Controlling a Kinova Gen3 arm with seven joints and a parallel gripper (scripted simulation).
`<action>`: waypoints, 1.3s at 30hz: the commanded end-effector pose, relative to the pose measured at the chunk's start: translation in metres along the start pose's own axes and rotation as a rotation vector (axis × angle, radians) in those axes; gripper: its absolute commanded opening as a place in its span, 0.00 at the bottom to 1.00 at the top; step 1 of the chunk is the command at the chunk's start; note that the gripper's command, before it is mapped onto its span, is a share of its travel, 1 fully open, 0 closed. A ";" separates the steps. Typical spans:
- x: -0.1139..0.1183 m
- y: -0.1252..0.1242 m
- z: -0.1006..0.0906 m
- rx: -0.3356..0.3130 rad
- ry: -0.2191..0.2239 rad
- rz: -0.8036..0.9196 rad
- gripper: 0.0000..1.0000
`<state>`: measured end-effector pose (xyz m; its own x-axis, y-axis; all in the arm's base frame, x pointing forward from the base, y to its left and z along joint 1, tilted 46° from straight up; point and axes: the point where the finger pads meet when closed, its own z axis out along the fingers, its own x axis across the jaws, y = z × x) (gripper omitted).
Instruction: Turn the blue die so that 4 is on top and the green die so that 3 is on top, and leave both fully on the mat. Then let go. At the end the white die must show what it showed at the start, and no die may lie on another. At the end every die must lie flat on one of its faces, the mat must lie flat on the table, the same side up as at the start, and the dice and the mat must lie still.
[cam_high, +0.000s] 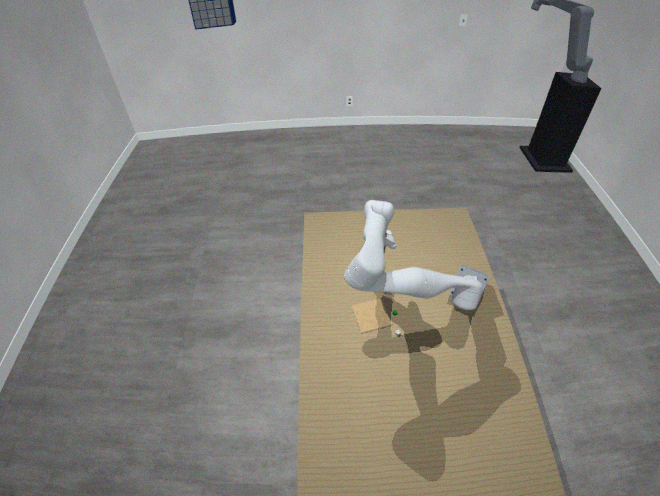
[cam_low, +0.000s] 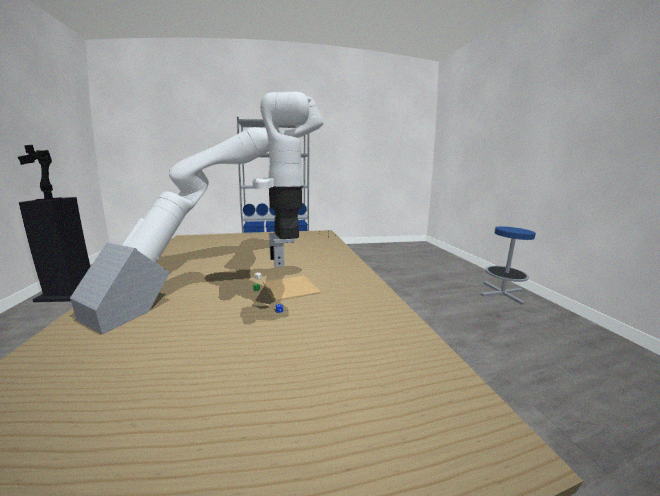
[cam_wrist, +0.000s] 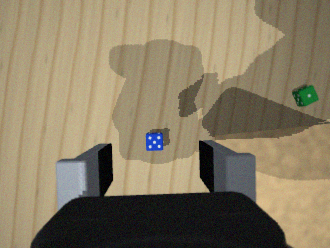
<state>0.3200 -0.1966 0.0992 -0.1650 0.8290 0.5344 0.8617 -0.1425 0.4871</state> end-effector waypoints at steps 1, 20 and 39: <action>0.000 0.000 -0.001 -0.001 -0.002 0.000 1.00; 0.001 -0.001 0.000 -0.001 0.000 0.046 1.00; 0.008 -0.005 0.006 0.000 0.010 0.297 1.00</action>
<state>0.3181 -0.1870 0.0984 0.0702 0.7544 0.6526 0.8732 -0.3628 0.3254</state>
